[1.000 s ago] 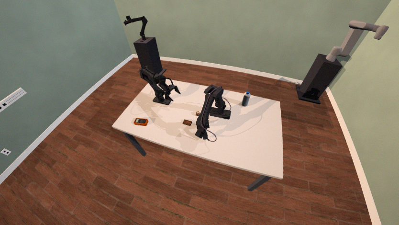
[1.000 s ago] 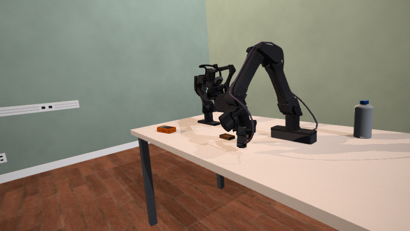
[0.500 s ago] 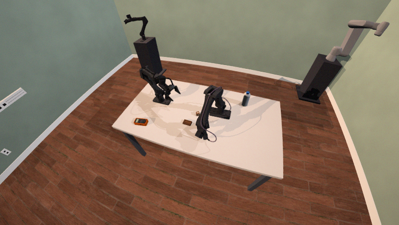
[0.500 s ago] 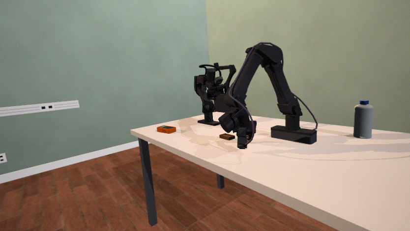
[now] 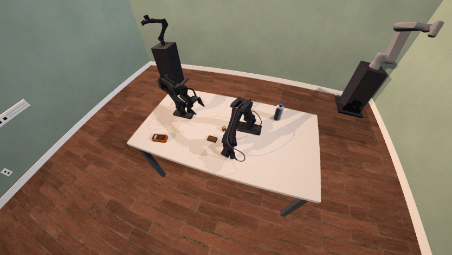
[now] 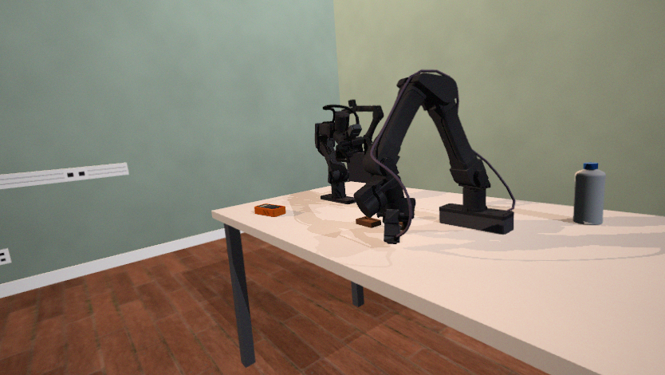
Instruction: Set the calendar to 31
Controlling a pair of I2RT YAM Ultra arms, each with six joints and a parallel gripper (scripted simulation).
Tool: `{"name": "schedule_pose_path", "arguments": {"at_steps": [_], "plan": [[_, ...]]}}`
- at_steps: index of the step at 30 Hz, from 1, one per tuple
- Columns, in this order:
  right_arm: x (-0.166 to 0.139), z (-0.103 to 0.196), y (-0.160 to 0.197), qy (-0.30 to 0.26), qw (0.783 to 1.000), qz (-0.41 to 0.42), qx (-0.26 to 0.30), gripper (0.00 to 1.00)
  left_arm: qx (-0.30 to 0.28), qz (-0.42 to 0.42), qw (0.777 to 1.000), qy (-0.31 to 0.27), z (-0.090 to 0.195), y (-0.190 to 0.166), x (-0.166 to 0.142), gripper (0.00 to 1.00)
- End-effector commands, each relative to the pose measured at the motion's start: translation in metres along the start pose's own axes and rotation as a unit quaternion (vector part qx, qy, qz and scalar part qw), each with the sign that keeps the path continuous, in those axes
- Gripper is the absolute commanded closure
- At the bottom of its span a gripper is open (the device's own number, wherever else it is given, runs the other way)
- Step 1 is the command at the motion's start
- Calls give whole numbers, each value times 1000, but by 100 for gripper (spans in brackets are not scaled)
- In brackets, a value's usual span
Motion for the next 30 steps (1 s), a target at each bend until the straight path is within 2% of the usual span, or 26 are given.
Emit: {"name": "schedule_pose_path", "arguments": {"at_steps": [1,18,19,20,21,30], "plan": [[13,7,-1,-27,1000,-2,-3,0,2,-1,1000,-6,-2,-3,3,74],[13,7,-1,-27,1000,-2,-3,0,6,3,1000,1,-7,1,1,74],[13,7,-1,-27,1000,-2,-3,0,-1,-2,1000,-4,-1,-2,2,62],[13,7,-1,-27,1000,-2,-3,0,-1,-2,1000,-4,-1,-2,2,57],[13,7,-1,-27,1000,-2,-3,0,0,-3,1000,-10,2,-1,4,46],[13,7,-1,-27,1000,-2,-3,0,-13,-11,999,-30,21,-1,8,44]]}}
Point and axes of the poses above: on each arm, the point where the finger pads meet when closed, its own z axis back along the fingers, its own y axis across the jaws, x = y × z, the point moved 1 cm from there along z, back along the fingers, and after that the axes turned 4 degrees about -z, right-handed, at the moved point
